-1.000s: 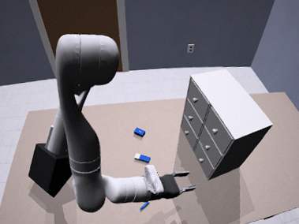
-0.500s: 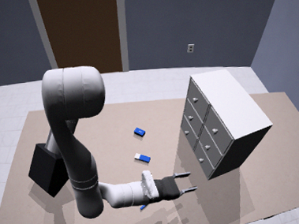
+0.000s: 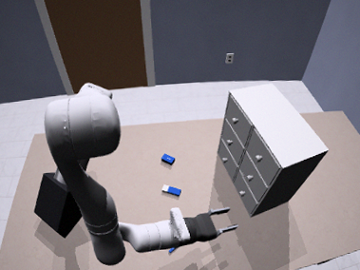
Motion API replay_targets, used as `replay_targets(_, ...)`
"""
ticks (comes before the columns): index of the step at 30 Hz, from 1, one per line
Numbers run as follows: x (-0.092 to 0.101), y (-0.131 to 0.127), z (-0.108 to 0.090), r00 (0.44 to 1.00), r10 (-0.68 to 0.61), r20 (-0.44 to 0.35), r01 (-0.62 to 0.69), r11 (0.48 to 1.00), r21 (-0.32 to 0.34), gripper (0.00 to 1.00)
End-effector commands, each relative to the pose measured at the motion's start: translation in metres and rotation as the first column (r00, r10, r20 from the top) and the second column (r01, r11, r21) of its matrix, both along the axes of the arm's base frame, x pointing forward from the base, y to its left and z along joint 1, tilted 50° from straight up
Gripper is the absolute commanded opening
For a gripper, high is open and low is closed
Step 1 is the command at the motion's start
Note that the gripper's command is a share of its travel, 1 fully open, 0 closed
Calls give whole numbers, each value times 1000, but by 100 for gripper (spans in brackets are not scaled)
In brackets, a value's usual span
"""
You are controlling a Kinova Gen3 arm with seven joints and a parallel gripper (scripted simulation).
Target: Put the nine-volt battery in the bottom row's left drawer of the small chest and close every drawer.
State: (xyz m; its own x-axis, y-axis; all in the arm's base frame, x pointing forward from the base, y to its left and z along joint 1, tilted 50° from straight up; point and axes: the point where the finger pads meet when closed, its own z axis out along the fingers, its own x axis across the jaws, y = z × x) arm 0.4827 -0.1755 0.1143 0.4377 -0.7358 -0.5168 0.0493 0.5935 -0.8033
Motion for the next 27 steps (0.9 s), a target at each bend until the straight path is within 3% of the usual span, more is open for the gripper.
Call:
replay_targets(1,1,-3,0,1000,-12,8,12,1000,-1,100)
replay_targets(6,1,-3,0,1000,-12,9,12,1000,-1,100)
replay_targets(7,1,-3,0,1000,-12,9,12,1000,-1,67)
replay_targets(27,1,-3,0,1000,-12,9,12,1000,-1,67)
